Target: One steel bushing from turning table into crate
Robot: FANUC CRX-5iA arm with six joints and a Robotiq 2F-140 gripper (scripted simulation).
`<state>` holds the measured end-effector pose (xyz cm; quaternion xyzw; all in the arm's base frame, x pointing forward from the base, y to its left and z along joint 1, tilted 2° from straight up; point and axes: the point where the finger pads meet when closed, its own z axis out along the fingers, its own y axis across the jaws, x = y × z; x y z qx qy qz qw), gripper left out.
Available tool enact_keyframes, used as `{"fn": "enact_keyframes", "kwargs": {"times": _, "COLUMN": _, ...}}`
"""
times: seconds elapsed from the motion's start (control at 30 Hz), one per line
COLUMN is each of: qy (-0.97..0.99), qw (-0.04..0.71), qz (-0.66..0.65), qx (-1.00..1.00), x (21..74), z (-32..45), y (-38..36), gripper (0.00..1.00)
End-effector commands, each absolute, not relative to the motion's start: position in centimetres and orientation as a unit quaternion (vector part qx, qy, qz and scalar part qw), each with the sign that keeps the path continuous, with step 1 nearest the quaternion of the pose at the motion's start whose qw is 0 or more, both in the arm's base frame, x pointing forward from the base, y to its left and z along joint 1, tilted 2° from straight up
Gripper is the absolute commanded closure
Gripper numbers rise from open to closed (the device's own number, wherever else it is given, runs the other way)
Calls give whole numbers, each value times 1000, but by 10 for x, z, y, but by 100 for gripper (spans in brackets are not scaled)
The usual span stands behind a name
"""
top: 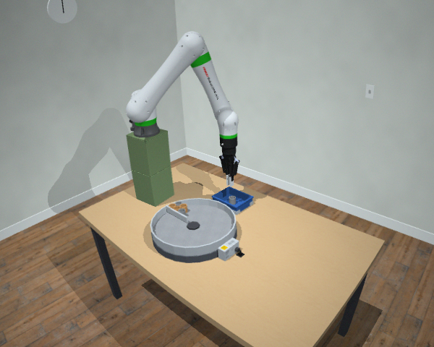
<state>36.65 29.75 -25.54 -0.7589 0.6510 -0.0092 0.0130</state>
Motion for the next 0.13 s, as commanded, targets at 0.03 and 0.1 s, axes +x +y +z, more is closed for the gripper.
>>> {"fn": "enact_keyframes", "kwargs": {"times": 0.03, "qy": 651, "qw": 13, "qz": -9, "qx": -759, "x": 367, "z": -255, "y": 298, "gripper": 90}}
{"fn": "enact_keyframes", "kwargs": {"times": 0.1, "qy": 651, "qw": 13, "qz": -9, "qx": -759, "x": 367, "z": -255, "y": 298, "gripper": 90}}
